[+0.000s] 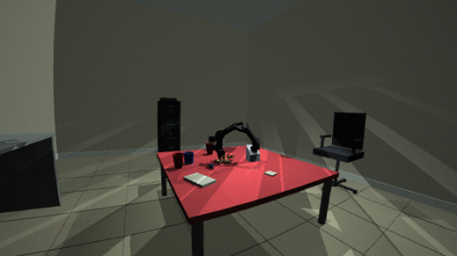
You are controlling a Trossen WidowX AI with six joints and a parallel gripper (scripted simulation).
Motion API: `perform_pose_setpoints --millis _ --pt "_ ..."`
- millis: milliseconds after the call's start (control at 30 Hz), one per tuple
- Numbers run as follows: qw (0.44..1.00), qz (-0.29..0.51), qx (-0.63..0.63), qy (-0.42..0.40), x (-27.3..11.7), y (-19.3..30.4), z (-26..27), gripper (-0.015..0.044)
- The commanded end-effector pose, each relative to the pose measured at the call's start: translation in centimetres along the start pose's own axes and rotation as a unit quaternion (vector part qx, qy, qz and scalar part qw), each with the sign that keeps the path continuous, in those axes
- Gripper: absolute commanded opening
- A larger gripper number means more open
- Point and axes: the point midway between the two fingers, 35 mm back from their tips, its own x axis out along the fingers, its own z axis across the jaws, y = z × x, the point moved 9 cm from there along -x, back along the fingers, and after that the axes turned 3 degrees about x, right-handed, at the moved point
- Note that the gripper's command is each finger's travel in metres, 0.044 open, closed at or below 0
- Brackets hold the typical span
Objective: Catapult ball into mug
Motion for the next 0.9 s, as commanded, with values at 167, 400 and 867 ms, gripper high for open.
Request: perform_pose_setpoints --millis 167,400,867 --pt "1.0 -0.001 -0.001 0.001 -1.1 -0.2 0.0 0.0394" --pt "1.0 -0.001 0.0 0.002 -10.1 0.0 0.0 0.044" --pt "1.0 -0.003 0.003 -0.001 -4.9 0.1 -0.1 0.044"
